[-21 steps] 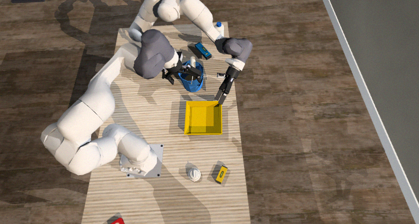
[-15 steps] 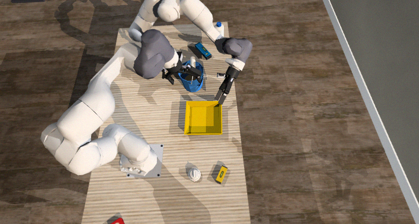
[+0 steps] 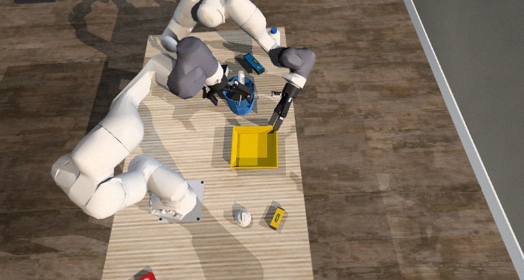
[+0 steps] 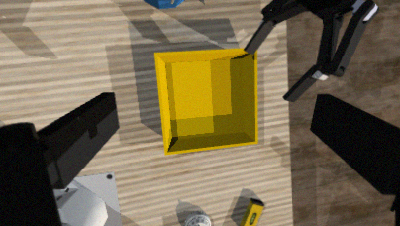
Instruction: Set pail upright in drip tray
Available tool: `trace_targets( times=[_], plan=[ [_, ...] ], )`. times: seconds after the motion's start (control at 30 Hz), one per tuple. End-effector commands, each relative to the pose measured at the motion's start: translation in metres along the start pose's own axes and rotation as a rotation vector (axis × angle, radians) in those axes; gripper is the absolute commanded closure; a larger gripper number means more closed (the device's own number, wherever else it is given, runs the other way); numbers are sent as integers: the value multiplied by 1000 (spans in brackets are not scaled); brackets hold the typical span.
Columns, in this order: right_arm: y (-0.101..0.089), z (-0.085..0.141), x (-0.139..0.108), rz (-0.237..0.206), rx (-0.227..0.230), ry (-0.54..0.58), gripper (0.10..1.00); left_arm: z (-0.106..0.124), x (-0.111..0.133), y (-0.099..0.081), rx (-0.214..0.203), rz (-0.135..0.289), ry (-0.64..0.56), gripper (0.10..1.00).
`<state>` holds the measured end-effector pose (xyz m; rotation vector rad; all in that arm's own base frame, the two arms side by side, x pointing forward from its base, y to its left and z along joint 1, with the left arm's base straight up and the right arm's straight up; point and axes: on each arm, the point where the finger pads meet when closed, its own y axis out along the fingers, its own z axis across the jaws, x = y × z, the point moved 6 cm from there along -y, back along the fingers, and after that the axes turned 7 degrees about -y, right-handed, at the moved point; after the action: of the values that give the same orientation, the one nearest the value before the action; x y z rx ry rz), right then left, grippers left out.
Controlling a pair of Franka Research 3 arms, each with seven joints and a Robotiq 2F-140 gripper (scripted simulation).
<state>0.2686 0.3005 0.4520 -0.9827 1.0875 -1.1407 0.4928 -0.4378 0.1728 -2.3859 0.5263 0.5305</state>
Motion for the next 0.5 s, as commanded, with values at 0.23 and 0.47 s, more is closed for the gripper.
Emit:
trace_targets(
  times=[0.23, 0.47],
  plan=[
    [0, 12, 10, -11, 4, 61, 98, -2, -5, -36, 58, -38, -157, 98],
    [-1, 32, 26, -28, 9, 158, 98, -2, -8, -51, 81, -58, -224, 98]
  ],
)
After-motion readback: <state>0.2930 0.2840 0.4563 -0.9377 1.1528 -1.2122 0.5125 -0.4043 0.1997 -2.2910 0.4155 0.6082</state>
